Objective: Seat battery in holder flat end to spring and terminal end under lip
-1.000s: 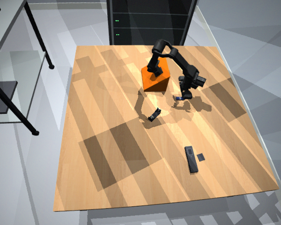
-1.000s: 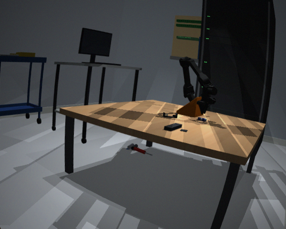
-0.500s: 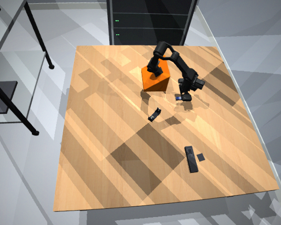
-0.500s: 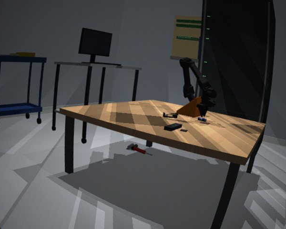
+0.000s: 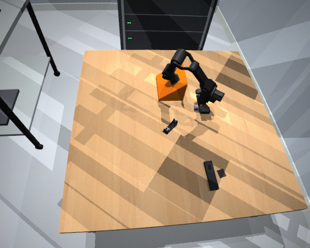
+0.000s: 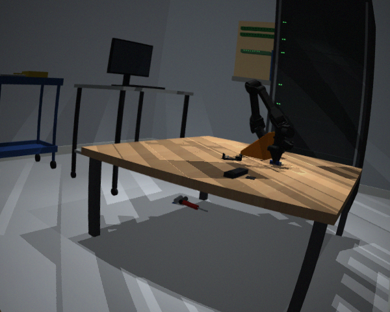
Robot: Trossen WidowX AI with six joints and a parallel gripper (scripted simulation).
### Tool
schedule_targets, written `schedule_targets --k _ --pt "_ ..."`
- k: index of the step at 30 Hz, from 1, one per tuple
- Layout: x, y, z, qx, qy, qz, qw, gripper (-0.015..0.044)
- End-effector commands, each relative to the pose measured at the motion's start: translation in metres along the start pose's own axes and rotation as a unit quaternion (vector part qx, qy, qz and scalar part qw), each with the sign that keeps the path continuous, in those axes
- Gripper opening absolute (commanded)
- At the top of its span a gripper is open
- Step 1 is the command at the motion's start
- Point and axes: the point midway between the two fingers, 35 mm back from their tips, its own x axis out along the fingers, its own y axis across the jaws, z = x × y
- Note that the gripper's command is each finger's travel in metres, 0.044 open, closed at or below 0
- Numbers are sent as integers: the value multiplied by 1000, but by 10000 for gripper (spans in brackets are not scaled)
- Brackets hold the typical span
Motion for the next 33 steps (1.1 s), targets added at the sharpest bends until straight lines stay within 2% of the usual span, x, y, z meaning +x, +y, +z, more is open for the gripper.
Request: schedule_targets --k 1,5,10,15,21,28,33 --pt "6 2 -3 -4 5 1 1000 209" --pt "6 2 -3 -4 5 1 1000 104" --pt "6 2 -3 -4 5 1 1000 73" --pt "4 2 -2 -4 5 1 1000 73" --pt "-43 2 -1 -4 4 2 1000 73" --pt "-46 -1 -5 -7 3 5 1000 73" --pt "-52 -24 -21 -50 -6 9 999 73"
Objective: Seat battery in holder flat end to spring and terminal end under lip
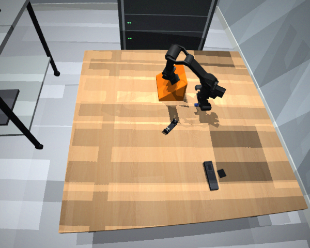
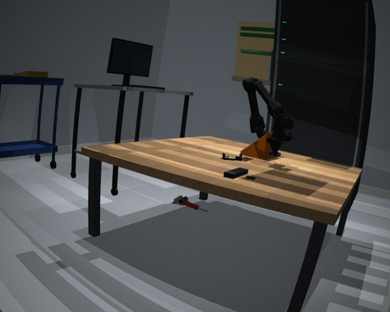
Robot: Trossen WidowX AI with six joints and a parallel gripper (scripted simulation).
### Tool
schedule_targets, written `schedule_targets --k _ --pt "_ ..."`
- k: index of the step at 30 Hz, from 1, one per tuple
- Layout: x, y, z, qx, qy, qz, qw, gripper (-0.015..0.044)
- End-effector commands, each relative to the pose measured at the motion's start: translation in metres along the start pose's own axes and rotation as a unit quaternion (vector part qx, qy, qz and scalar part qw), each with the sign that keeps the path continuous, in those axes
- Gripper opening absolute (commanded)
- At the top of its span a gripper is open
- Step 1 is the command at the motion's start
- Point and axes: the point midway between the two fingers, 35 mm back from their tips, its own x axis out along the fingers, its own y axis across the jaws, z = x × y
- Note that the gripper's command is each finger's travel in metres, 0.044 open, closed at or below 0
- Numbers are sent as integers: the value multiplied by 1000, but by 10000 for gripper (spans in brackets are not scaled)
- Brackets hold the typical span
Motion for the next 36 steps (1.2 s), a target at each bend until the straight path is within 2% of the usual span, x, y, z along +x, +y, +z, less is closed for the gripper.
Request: schedule_targets --k 1,17,29,36 --pt "-8 -21 -15 -36 -8 -2 999 73" --pt "-26 -96 -110 -239 -10 -12 971 73" --pt "-30 -118 -201 -367 7 -16 930 73" --pt "-29 -118 -205 -375 5 -15 927 73"
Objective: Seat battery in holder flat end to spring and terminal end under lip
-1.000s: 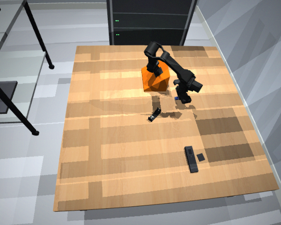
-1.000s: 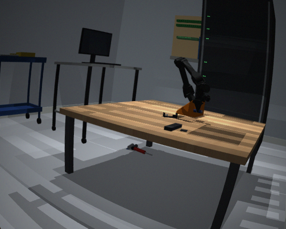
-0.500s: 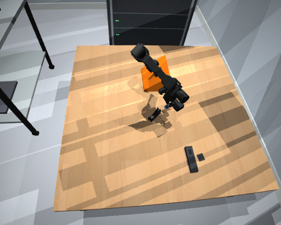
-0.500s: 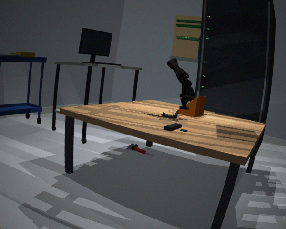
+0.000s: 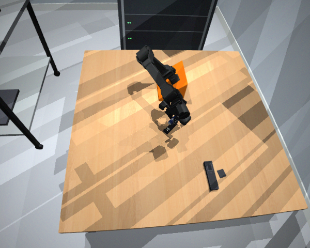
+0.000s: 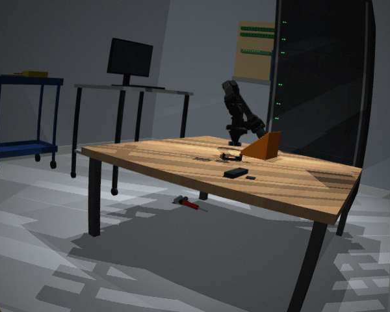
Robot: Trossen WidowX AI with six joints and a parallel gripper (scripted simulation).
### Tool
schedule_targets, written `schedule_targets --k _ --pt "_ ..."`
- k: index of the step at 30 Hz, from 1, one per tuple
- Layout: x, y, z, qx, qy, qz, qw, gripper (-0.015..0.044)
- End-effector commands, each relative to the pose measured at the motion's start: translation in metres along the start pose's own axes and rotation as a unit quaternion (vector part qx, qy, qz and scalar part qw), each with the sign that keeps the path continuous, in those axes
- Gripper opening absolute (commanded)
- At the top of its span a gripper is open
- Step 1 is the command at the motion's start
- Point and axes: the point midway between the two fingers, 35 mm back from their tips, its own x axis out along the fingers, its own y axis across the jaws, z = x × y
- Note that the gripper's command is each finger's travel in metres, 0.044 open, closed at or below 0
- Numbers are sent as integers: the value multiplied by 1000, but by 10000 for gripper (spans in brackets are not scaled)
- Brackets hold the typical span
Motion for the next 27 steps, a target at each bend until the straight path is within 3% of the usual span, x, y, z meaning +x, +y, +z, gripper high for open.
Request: schedule_targets --k 1,11,27 --pt "2 3 -2 -10 -5 1 1000 73" --pt "37 4 3 -2 -120 2 993 73" --pt "44 4 0 -2 -165 7 986 73"
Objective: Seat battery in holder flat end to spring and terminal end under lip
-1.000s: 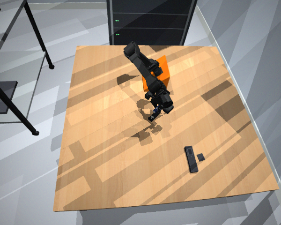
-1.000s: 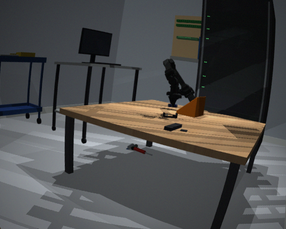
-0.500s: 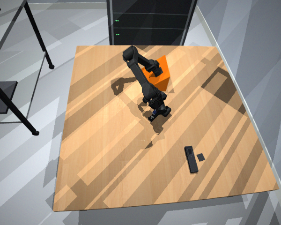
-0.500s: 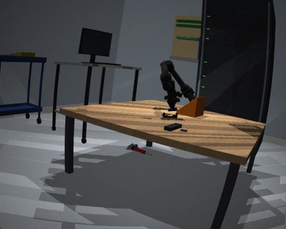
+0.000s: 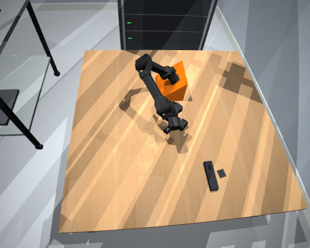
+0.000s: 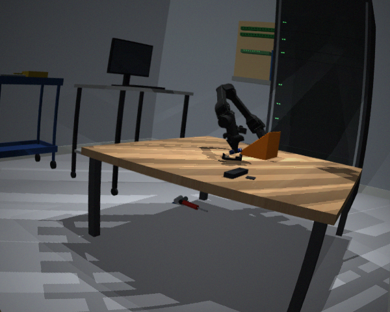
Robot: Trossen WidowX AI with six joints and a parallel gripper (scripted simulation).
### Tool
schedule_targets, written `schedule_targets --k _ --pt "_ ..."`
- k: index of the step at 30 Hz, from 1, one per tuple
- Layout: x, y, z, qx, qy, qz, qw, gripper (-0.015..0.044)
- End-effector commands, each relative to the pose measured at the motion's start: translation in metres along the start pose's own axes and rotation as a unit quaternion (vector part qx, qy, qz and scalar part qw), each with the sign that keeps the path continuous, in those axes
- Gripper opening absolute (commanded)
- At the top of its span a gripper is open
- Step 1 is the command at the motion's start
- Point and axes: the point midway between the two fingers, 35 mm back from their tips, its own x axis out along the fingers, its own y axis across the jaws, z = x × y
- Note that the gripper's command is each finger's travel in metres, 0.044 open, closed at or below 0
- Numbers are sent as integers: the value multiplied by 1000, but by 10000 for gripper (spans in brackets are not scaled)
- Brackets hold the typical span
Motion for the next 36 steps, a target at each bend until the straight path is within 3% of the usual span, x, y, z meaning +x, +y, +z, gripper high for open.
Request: schedule_targets --k 1,20,36 --pt "3 -1 -2 -1 -22 1 1000 73" --pt "12 0 -12 1 -105 1 994 73" --pt "11 0 -21 2 -108 3 994 73"
